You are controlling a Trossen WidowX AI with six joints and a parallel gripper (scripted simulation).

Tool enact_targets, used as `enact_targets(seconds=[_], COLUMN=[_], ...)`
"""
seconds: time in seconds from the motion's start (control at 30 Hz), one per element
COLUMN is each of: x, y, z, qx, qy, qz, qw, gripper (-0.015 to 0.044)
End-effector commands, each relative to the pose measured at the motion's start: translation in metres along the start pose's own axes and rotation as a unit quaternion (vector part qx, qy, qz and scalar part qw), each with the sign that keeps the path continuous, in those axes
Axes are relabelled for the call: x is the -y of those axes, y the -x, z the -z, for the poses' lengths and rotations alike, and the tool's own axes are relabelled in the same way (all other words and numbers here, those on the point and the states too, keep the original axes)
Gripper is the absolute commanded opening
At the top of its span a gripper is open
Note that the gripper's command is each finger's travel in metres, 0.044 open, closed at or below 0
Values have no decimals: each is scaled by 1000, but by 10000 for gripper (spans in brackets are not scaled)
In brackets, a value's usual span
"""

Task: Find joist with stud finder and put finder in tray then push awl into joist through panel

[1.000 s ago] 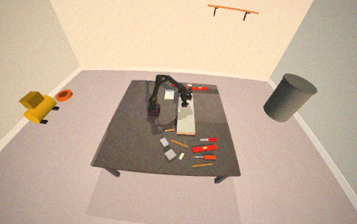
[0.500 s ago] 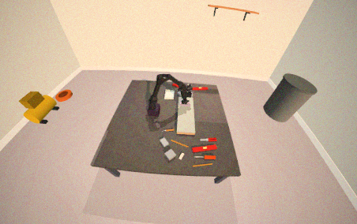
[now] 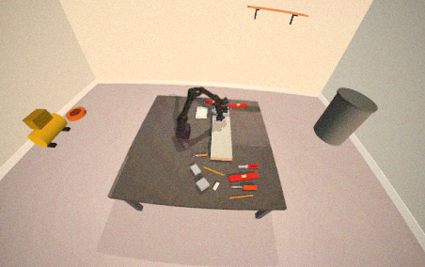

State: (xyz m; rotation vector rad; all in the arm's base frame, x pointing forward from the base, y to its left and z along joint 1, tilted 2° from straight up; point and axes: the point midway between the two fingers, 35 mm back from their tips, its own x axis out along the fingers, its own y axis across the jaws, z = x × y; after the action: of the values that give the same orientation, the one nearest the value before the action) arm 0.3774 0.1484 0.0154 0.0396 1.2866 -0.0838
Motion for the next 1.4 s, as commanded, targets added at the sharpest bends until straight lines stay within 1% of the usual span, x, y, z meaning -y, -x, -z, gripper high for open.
enact_targets(seconds=[0.0,1.37], x=[-21,-26], y=[1,1], z=[0,0], qx=[0,0], qy=[3,3], qz=[-8,-9], qw=[1000,1000], gripper=[0,0])
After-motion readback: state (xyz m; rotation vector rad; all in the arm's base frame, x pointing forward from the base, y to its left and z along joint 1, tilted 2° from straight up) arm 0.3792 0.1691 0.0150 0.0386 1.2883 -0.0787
